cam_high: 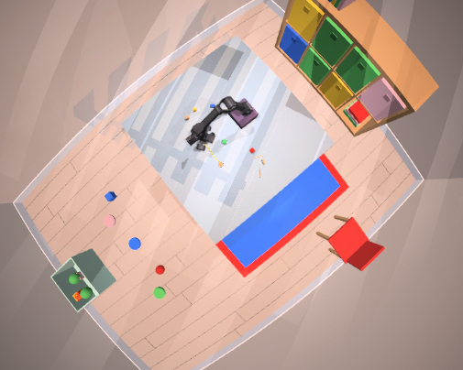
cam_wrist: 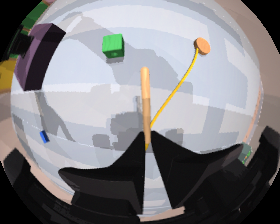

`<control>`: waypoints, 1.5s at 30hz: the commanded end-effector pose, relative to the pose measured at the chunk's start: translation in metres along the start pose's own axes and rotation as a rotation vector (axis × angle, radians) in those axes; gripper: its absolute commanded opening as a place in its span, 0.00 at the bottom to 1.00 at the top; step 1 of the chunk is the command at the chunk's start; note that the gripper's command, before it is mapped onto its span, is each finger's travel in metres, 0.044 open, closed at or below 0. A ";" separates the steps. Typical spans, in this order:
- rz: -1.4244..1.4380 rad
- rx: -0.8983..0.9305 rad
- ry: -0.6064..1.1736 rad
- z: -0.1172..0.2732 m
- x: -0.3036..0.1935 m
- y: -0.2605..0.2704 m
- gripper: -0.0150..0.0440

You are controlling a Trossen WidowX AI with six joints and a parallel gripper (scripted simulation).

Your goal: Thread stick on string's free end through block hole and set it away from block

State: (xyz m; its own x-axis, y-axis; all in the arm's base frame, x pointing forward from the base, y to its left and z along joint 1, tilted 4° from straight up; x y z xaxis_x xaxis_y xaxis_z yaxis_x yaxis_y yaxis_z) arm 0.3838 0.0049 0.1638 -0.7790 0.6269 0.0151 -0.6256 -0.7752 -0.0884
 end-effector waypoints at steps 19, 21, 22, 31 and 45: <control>-0.012 0.002 0.075 -0.012 0.004 -0.001 0.25; -0.012 0.002 0.075 -0.012 0.002 -0.001 0.25; -0.012 0.002 0.076 -0.012 0.000 -0.001 0.25; -0.012 0.002 0.078 -0.011 -0.011 0.001 0.25; -0.012 0.003 0.081 -0.009 -0.029 0.005 0.25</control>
State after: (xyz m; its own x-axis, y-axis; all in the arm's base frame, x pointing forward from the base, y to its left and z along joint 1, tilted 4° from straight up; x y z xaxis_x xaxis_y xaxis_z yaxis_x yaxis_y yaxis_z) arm 0.4007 -0.0133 0.1546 -0.7633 0.6432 -0.0609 -0.6376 -0.7651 -0.0898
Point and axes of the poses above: the point midway between the two fingers, 35 mm back from their tips, its own z axis back along the fingers, its own y axis across the jaws, x = y × z, the point moved 9 cm from there along z, back along the fingers, and after that the axes turned 12 degrees about z, right-handed, at the moved point
